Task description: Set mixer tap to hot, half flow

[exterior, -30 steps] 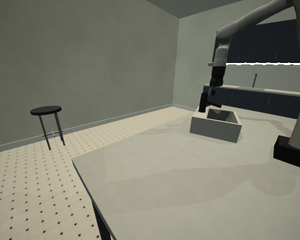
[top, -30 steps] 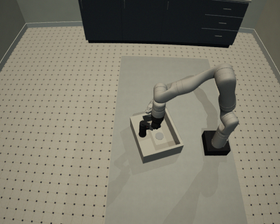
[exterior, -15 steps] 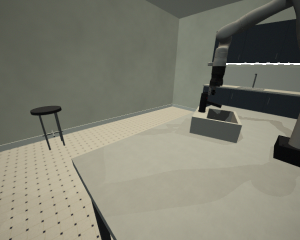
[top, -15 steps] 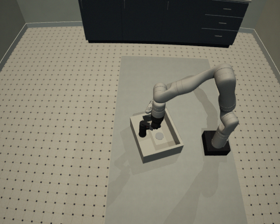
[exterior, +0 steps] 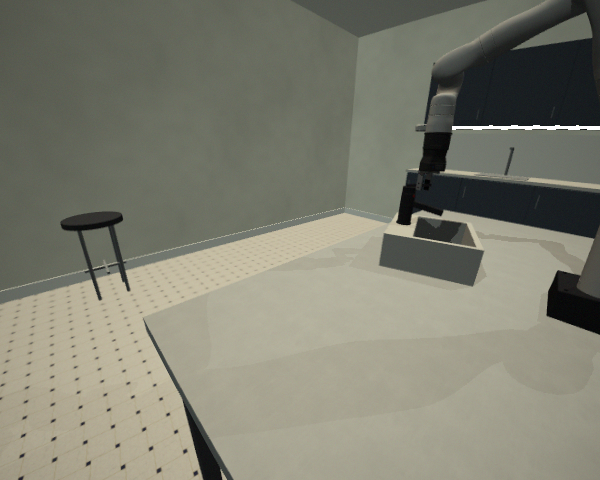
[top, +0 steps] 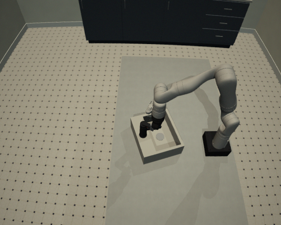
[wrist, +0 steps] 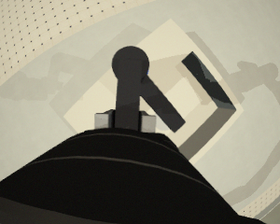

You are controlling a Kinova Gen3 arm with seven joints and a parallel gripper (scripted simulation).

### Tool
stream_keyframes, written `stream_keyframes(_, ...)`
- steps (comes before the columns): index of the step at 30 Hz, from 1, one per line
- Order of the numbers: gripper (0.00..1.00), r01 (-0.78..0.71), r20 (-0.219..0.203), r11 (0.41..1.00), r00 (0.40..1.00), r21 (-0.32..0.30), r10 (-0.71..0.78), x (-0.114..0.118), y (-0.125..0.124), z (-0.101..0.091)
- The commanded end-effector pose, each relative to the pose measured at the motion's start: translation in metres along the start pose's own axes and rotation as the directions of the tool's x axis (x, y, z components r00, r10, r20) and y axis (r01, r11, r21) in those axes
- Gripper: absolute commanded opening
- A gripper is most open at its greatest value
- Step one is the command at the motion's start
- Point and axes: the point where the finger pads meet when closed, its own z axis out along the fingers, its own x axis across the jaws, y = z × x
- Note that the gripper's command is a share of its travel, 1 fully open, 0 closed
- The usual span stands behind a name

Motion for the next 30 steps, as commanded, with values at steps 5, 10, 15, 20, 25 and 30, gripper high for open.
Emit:
stream_keyframes(5,0.00,0.008,0.008,1.000,1.000,0.009,-0.008,-0.0025,-0.0033,-0.0054)
stream_keyframes(10,0.00,0.008,0.008,1.000,1.000,0.009,-0.008,-0.0025,-0.0033,-0.0054)
stream_keyframes(15,1.00,0.007,0.007,1.000,1.000,0.005,-0.007,-0.0016,-0.0019,-0.0043)
stream_keyframes(20,1.00,0.007,0.007,1.000,1.000,0.005,-0.007,-0.0015,-0.0019,-0.0043)
stream_keyframes(25,1.00,0.007,0.007,1.000,1.000,0.005,-0.007,-0.0015,-0.0019,-0.0043)
stream_keyframes(30,1.00,0.007,0.007,1.000,1.000,0.005,-0.007,-0.0015,-0.0019,-0.0043)
